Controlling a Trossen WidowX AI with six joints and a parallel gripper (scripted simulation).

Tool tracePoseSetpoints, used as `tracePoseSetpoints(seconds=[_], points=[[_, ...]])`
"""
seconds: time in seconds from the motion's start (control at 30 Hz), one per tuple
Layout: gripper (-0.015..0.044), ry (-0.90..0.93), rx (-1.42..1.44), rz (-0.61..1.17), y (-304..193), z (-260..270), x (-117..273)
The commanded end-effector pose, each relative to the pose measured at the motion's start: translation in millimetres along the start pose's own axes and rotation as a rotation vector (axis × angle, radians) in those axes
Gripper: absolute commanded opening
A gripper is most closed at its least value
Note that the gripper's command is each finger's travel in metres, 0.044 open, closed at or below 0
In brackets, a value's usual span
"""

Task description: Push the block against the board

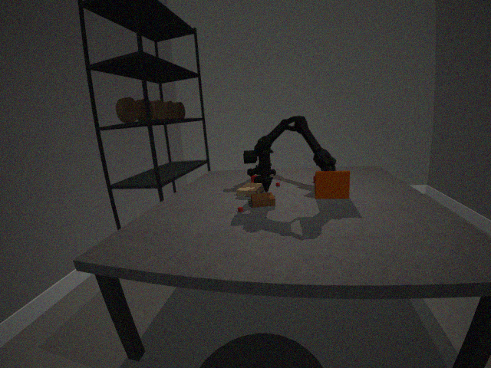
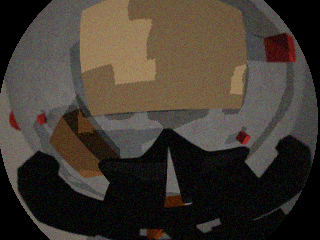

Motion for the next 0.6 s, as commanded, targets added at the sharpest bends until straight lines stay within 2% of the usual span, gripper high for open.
tracePoseSetpoints(seconds=[0.0, 0.33, 0.47, 0.57], points=[[0.0000, -0.001, -0.004, -0.005, -6.1, 1.1, 0.9], [0.0000, -0.002, 0.001, 0.000, -15.2, 2.9, 2.6], [0.0000, 0.001, -0.003, -0.004, -16.2, 3.1, 52.5], [0.0000, 0.001, -0.004, -0.004, -16.6, 3.0, 55.7]])
Point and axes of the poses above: the point midway between the two fingers, 35 mm back from their tips, its own x axis back along the fingers, its own z axis across the jaws, y = z × x, the point moved 7 cm from there along x, back along the fingers, and after that the axes turned 9 degrees about x, right-handed, at the moved point
